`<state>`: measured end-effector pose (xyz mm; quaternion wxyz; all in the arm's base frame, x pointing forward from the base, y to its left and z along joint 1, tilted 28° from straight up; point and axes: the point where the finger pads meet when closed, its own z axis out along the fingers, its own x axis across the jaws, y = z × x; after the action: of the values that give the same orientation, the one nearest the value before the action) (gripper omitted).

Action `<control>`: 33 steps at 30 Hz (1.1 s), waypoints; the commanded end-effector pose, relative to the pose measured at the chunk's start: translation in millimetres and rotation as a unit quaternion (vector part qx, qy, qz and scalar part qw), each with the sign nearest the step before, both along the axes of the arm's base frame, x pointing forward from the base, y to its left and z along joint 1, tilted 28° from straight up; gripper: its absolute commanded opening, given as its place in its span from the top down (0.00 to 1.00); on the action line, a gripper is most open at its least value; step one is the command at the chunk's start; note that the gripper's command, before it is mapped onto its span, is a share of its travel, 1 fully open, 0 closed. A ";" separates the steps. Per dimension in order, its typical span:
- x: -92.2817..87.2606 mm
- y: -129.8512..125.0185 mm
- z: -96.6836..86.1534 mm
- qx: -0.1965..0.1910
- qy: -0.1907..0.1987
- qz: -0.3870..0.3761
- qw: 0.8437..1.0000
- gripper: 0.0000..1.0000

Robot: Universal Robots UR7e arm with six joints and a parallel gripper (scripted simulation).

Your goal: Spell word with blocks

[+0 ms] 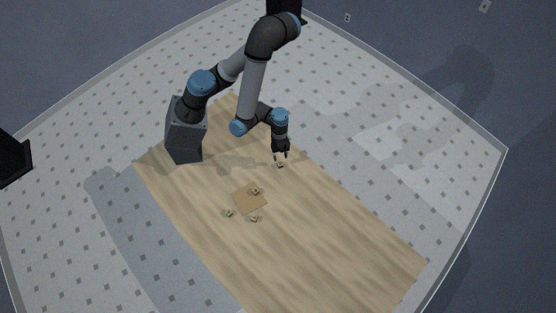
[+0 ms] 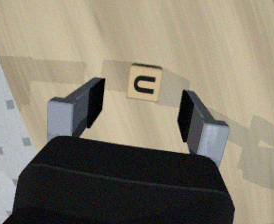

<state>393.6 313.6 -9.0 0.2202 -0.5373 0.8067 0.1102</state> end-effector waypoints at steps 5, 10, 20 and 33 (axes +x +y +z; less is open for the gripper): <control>-1.4 0.3 0.3 0.000 0.000 0.000 1.000 0.00; -1.4 0.4 0.1 0.000 0.000 0.000 1.000 0.00; 0.8 2.7 -2.7 0.000 -0.001 0.001 1.000 0.00; 4.2 8.0 -13.4 0.000 -0.001 0.001 1.000 0.00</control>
<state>395.0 317.7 -17.8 0.2194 -0.5374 0.8068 0.1103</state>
